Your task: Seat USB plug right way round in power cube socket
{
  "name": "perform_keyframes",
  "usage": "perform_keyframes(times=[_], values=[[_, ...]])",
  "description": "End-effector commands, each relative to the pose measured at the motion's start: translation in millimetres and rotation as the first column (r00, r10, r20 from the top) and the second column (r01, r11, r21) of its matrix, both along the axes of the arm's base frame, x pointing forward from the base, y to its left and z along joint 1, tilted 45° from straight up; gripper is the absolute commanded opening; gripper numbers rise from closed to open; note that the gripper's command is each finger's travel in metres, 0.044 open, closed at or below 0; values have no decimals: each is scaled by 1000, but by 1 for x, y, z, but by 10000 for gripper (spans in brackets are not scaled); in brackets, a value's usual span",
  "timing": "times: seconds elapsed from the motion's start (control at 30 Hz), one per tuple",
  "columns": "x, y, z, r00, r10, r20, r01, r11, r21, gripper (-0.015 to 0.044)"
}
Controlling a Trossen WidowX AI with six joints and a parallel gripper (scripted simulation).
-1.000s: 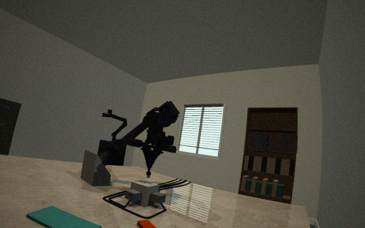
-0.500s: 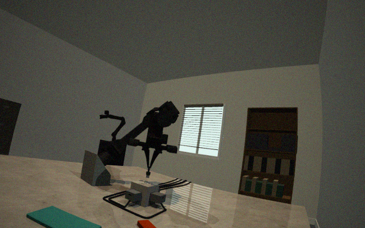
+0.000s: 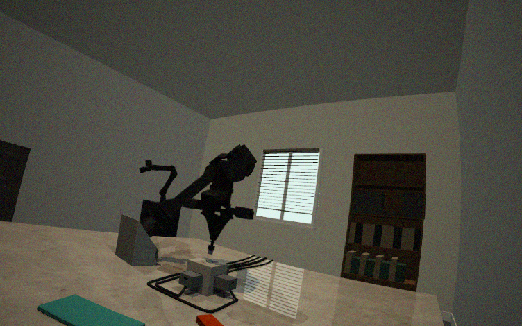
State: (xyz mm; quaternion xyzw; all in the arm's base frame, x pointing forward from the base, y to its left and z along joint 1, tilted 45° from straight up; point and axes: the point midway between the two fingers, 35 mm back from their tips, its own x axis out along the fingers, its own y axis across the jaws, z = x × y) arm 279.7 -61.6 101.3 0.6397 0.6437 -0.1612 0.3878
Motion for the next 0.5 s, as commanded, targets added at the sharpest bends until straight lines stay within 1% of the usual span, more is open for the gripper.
perform_keyframes(times=[0.0, 0.17, 0.47], values=[[0, 0, 0, 992, -88, -86, 89, 996, 9, 0], [0, 0, 0, 972, -165, -166, 169, 985, 12, 0], [0, 0, 0, 971, -168, -169, 173, 985, 12, 0]])
